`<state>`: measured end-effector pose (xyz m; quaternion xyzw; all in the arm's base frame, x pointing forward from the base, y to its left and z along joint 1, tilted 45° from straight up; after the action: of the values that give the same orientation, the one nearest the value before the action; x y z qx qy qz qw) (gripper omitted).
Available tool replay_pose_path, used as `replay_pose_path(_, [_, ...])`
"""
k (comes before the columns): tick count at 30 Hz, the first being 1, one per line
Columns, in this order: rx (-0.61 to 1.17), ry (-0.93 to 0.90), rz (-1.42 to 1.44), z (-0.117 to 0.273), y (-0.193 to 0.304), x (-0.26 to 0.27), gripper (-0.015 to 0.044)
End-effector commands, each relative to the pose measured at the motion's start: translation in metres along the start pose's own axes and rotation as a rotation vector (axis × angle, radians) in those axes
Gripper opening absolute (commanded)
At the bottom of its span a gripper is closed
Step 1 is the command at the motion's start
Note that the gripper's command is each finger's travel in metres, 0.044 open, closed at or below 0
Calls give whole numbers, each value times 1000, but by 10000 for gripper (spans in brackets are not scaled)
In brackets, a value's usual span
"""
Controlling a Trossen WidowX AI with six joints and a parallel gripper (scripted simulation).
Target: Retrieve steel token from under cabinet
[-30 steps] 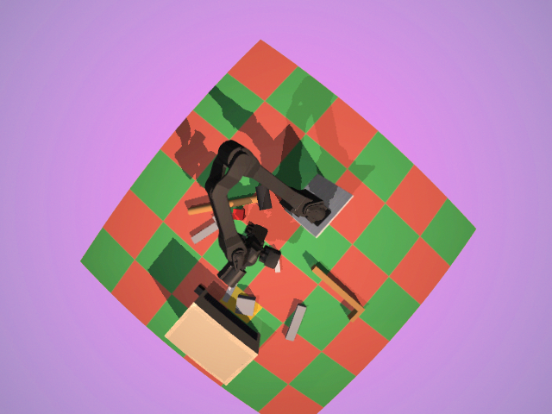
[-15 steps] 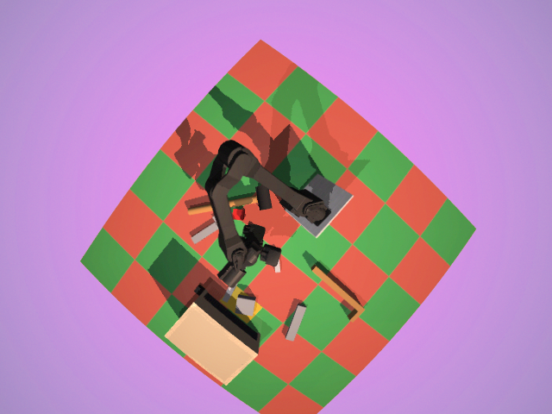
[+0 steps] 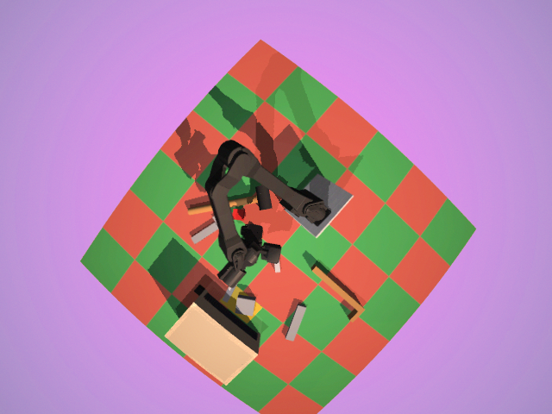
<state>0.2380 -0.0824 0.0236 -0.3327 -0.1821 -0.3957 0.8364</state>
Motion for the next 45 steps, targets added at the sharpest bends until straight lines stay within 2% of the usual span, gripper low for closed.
replay_pose_path(1, [-3,-4,40,0,0,1,270])
replay_pose_path(45, [-3,-4,393,0,0,0,270])
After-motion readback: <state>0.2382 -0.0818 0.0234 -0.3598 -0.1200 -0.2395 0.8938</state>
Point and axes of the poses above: the point midway between the two fingers, 35 mm back from their tips, its own z axis back along the fingers, its own x axis across the jaws, y = z × x, the point moved 1 cm from there along z, back along the fingers, and after that the axes turned 5 degrees about z, right-handed, at the moved point
